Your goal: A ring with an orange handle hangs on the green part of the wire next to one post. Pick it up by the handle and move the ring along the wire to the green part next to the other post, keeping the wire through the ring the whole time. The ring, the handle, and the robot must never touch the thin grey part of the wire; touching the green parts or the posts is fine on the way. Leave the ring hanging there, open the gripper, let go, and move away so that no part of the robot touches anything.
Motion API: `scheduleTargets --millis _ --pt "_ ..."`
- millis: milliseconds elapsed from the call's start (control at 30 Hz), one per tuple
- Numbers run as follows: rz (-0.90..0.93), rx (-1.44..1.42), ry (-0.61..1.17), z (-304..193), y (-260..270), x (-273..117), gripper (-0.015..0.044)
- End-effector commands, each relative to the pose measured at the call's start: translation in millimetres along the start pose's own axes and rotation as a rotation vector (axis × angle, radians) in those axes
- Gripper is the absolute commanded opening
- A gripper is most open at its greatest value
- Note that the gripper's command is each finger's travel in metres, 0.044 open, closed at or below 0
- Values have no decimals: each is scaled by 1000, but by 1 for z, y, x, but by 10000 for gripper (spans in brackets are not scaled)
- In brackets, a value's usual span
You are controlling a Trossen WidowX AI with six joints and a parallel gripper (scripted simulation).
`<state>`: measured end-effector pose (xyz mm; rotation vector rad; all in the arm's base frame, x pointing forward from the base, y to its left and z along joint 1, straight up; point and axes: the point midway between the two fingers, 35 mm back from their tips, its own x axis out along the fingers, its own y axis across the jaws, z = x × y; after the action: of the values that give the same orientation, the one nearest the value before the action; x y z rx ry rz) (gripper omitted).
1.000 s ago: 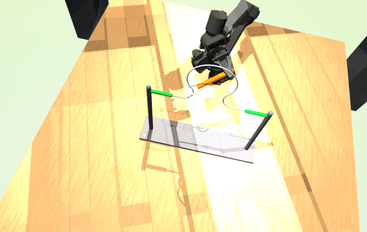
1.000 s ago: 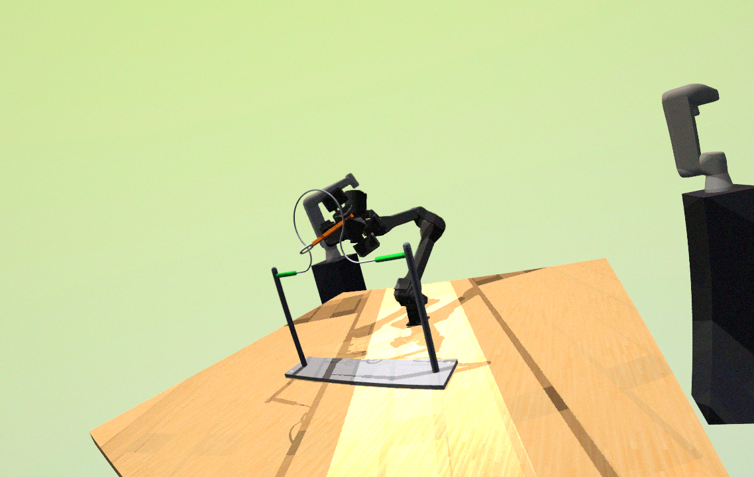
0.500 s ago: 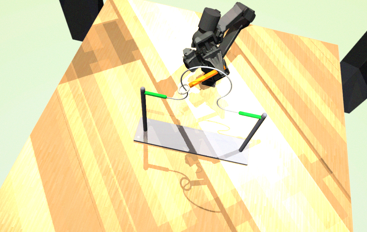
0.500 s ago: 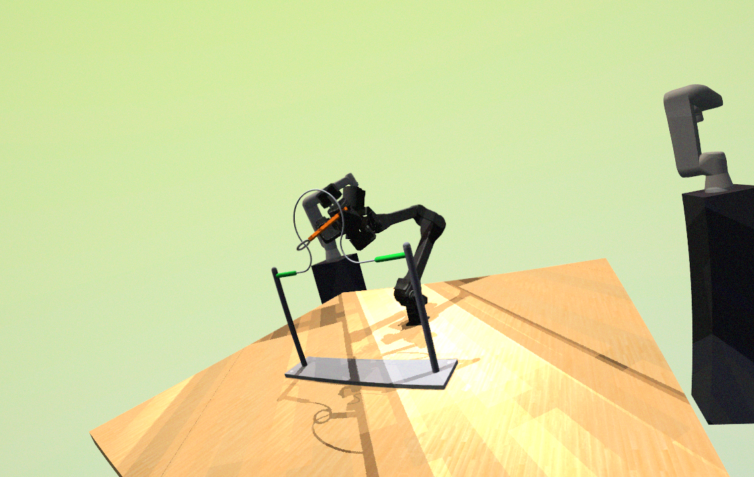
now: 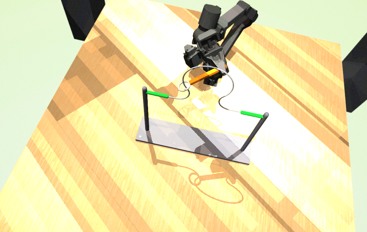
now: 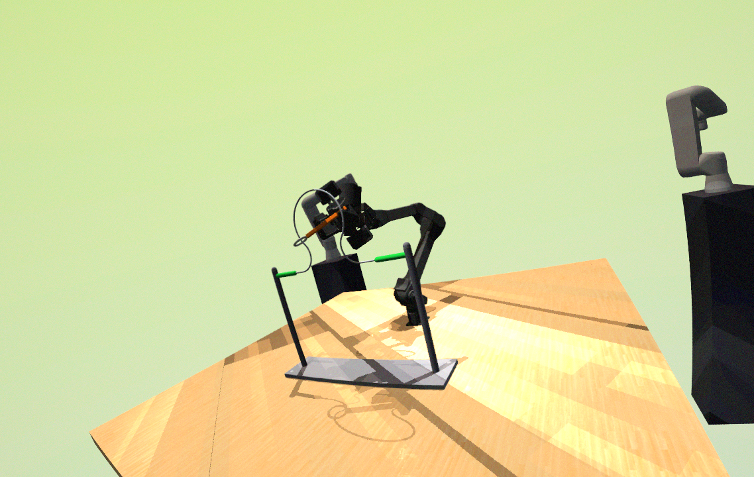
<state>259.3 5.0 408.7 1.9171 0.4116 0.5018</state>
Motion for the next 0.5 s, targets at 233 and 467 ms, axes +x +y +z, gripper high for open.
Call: scheduleTargets --millis 233,467 --pt "-59 -106 1 -2 1 0 -150" --pt "-97 -165 -2 -2 -1 0 -150"
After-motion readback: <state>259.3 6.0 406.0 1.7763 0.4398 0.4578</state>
